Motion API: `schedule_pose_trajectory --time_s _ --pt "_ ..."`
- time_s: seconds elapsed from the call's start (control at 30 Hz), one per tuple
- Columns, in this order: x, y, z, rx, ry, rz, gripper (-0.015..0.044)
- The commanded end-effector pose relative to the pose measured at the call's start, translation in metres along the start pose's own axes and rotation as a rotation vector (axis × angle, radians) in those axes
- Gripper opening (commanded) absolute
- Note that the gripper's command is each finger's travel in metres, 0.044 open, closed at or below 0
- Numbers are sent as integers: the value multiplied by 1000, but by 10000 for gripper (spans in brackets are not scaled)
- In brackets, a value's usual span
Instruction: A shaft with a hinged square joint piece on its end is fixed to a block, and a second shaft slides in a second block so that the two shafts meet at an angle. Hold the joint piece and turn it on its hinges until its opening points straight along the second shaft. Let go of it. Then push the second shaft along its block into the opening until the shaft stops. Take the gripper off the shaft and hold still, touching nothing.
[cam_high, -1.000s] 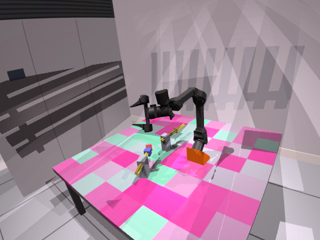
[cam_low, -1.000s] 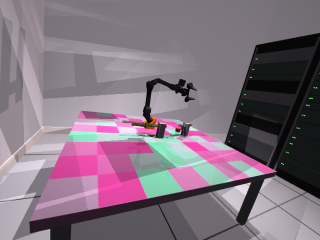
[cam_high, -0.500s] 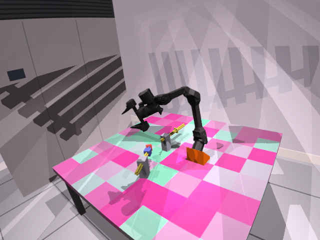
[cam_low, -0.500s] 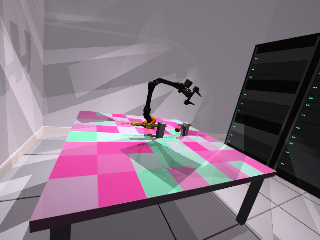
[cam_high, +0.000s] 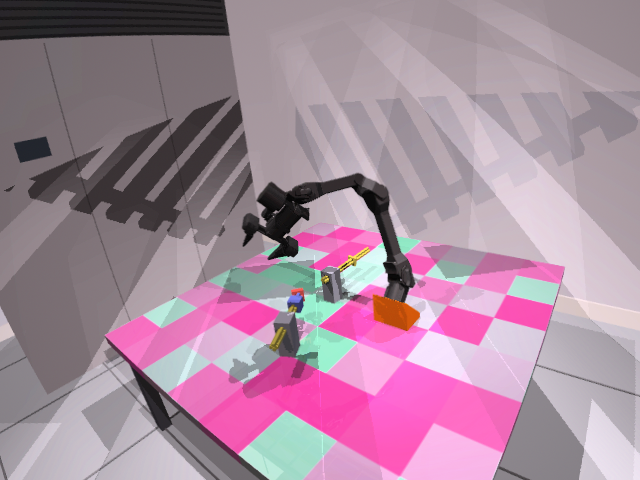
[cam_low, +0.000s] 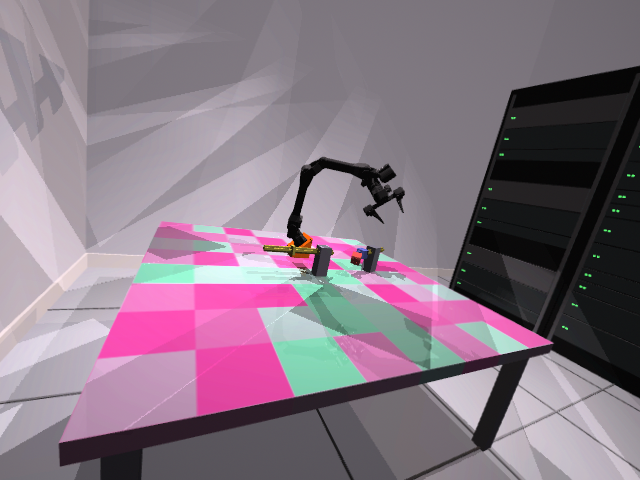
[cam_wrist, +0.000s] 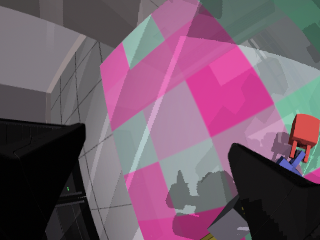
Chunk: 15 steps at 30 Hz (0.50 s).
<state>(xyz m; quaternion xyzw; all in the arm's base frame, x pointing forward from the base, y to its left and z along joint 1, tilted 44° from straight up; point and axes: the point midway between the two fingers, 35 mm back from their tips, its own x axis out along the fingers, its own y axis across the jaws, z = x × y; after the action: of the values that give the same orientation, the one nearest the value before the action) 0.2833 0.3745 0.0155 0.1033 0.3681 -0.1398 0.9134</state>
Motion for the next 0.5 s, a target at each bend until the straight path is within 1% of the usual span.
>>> schedule_pose_trajectory --time_s 0.0,0.47 --pt "18 -17 12 -106 46 -99 440" --pt "50 -84 64 -412 287 -378 440"
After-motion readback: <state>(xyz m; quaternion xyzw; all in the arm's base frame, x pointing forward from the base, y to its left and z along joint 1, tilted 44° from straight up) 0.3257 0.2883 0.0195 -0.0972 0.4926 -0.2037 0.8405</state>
